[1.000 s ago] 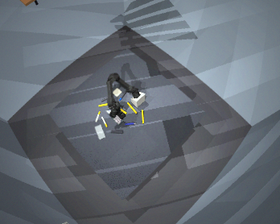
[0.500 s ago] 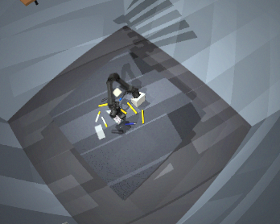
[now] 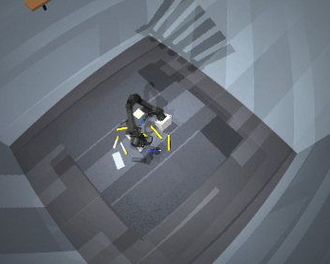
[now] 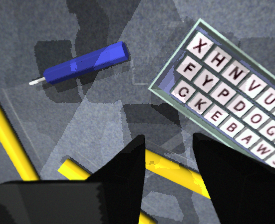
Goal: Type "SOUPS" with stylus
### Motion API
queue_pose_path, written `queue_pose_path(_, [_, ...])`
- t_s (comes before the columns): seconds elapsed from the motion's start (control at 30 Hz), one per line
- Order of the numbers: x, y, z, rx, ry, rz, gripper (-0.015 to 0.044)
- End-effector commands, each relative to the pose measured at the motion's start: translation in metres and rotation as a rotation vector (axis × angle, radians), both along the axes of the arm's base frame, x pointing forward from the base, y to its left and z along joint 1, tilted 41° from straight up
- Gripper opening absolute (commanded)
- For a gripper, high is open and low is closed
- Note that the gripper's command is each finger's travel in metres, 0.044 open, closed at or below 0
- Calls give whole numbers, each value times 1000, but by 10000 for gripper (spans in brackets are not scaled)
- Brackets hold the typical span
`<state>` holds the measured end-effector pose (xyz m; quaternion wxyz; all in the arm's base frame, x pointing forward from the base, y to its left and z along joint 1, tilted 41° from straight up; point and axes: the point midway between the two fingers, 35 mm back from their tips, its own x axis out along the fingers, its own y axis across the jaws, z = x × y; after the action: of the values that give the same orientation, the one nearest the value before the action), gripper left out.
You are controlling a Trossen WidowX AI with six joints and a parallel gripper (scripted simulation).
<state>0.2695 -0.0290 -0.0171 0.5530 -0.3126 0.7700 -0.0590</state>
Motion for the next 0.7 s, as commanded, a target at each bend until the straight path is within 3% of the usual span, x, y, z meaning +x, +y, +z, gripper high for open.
queue_pose_path(0.0, [-1,29,-44,345,485,633,150])
queue_pose_path(0.67, [-8,61,-85,787,867,1434,150])
